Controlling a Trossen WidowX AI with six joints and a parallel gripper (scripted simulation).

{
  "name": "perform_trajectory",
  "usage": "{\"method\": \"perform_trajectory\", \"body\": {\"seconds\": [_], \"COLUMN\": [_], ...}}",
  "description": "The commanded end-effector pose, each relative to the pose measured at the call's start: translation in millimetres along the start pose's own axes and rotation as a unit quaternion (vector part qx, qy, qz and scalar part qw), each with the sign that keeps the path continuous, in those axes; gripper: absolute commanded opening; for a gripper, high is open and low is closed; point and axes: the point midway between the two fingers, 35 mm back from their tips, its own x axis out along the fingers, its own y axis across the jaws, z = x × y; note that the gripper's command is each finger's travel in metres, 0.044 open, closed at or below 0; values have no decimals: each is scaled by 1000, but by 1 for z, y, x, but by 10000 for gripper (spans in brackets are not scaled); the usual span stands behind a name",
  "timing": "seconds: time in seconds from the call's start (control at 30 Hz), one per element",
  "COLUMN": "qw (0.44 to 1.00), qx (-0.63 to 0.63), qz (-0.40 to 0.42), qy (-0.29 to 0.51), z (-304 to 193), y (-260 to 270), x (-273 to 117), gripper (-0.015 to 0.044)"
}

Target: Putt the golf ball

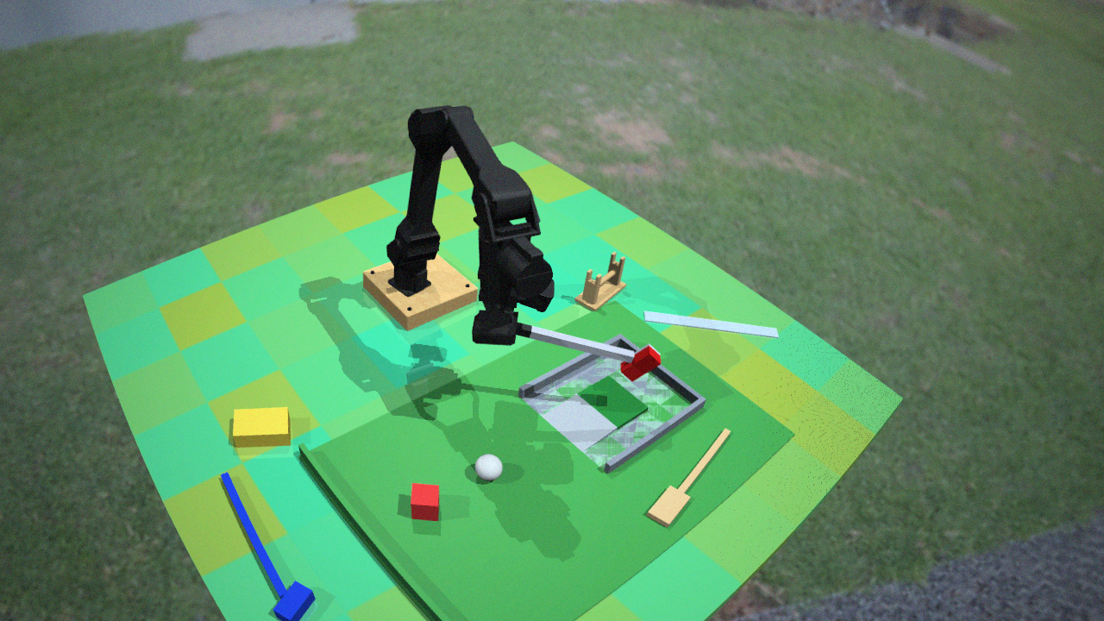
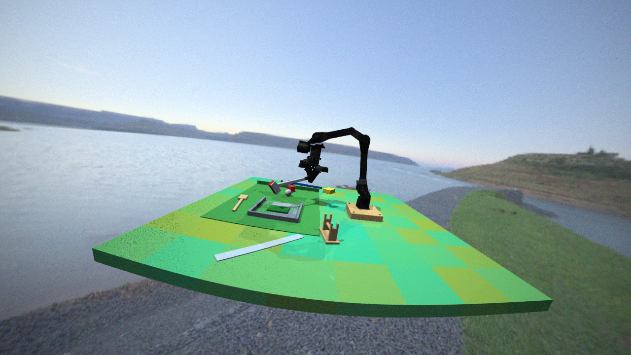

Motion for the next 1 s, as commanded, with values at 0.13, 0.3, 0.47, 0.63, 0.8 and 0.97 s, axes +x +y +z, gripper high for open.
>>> {"method": "perform_trajectory", "body": {"seconds": [0.13, 0.3, 0.47, 0.63, 0.8, 0.97], "qw": [996, 989, 980, 968, 952, 934], "qx": [91, 144, 196, 249, 301, 352], "qz": [-15, -21, -26, -31, -34, -37], "qy": [8, 14, 21, 27, 34, 40], "z": [-37, -62, -88, -115, -142, -171], "y": [-29, -43, -54, -63, -70, -73], "x": [-11, -16, -21, -25, -30, -35], "gripper": [0, 0, 0, 0, 0, 0]}}
